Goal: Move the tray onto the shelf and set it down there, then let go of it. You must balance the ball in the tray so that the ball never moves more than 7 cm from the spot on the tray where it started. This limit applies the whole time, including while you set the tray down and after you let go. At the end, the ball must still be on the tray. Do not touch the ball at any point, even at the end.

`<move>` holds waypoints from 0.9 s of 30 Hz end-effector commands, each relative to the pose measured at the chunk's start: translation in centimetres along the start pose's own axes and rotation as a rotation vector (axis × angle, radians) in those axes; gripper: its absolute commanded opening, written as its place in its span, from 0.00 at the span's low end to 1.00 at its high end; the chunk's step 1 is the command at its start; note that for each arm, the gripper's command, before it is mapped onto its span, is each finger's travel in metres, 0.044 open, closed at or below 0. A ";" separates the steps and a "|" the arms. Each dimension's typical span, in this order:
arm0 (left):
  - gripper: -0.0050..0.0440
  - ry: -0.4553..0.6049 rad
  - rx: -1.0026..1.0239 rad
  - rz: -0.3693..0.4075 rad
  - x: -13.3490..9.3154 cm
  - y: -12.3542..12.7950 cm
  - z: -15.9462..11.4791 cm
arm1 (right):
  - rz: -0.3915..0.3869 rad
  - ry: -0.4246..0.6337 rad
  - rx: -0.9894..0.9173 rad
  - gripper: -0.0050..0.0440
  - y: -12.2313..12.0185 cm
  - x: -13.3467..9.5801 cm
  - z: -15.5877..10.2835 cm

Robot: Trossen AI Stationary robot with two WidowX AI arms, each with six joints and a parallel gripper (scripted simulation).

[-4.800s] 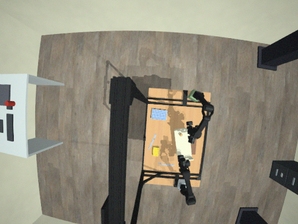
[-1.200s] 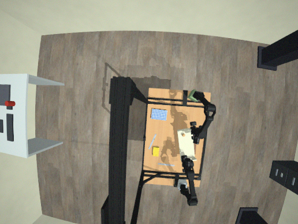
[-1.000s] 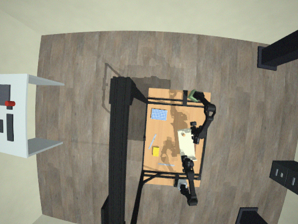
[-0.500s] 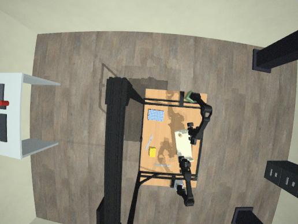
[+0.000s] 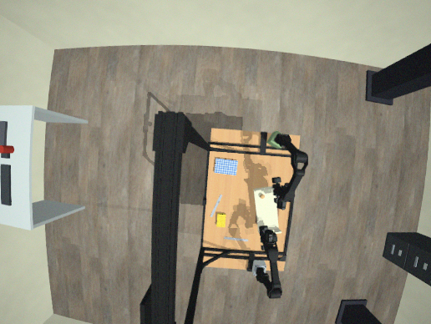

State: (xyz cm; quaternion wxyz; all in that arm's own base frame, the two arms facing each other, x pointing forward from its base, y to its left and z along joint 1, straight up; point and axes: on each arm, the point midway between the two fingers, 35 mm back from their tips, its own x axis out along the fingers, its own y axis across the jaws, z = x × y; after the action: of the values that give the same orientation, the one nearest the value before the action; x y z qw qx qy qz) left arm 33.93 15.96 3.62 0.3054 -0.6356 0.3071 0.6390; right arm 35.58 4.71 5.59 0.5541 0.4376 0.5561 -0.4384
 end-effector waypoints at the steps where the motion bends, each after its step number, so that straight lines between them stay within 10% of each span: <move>1: 0.14 -0.023 -0.002 -0.010 -0.3 0.0 0.1 | -0.003 -0.028 -0.001 0.14 -0.1 -0.1 0.2; 27: 0.14 0.012 -0.001 -0.003 -0.2 -0.2 0.9 | 0.004 0.007 -0.001 0.14 -0.3 -0.2 1.0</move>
State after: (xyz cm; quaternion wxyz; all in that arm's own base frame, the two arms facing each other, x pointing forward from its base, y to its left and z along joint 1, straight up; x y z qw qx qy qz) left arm 33.61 16.63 3.65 0.3079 -0.6329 0.3046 0.6418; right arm 35.58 3.96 5.56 0.5567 0.4348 0.5536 -0.4410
